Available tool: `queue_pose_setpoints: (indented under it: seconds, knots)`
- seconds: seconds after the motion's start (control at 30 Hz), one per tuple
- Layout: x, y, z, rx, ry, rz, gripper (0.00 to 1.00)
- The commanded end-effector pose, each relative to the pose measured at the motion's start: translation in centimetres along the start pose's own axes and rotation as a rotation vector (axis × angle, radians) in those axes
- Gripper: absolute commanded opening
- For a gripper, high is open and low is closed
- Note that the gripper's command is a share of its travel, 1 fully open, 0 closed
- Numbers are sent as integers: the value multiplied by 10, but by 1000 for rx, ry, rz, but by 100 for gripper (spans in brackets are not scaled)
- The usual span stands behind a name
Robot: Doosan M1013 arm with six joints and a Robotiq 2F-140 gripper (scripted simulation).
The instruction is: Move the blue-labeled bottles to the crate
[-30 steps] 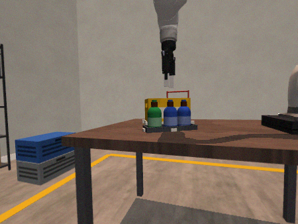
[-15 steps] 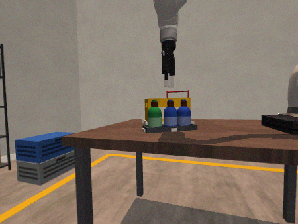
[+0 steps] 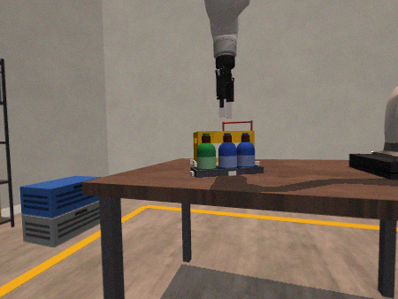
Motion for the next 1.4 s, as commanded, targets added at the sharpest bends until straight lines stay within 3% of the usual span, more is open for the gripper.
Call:
queue_pose_setpoints:
  seconds: [0.0, 1.37]
  knots:
    - [0, 0, -1, 0, 0, 0, 38]
    - [0, 0, -41, 0, 0, 0, 38]
Point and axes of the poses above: the point where the finger pads meet when closed, its own z axis back along the fingers, its own y axis across the jaws, x = y × z, the point moved 9 cm from there along z, back along the fingers, and after that the axes turned 14 degrees about -z, right-handed, at the moved point
